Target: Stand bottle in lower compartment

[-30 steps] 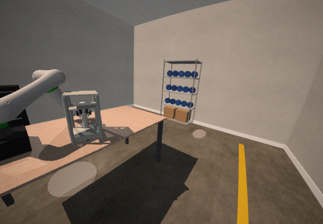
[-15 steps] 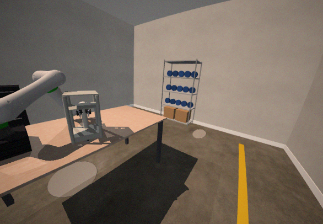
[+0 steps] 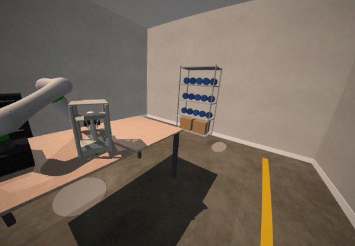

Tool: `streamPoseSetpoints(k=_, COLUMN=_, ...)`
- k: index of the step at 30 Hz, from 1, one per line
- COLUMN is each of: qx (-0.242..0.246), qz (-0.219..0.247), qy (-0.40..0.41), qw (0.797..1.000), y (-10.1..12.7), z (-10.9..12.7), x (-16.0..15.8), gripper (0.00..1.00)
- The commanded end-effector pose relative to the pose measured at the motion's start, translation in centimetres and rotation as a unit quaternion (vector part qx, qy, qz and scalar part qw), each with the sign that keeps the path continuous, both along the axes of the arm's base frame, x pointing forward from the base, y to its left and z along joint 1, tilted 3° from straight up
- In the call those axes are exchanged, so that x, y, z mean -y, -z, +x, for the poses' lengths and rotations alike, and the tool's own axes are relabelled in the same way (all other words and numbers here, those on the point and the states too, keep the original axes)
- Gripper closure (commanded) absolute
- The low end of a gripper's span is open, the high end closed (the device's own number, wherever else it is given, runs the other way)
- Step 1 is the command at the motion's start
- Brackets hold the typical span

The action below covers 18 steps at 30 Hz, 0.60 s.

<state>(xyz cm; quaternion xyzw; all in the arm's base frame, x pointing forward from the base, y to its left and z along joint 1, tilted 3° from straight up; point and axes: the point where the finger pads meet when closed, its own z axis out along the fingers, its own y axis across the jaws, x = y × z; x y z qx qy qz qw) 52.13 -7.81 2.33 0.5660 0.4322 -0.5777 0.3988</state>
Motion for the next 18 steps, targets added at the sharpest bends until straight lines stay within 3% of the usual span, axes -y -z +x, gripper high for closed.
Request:
streamPoseSetpoints(k=1, qx=0.0, qz=0.0, qy=0.0, qw=1.0, y=-0.02, z=0.09, x=-0.25, gripper=0.61)
streamPoseSetpoints(k=18, qx=0.0, qz=0.0, qy=0.0, qw=1.0, y=-0.03, z=0.29, x=-0.86, gripper=0.61)
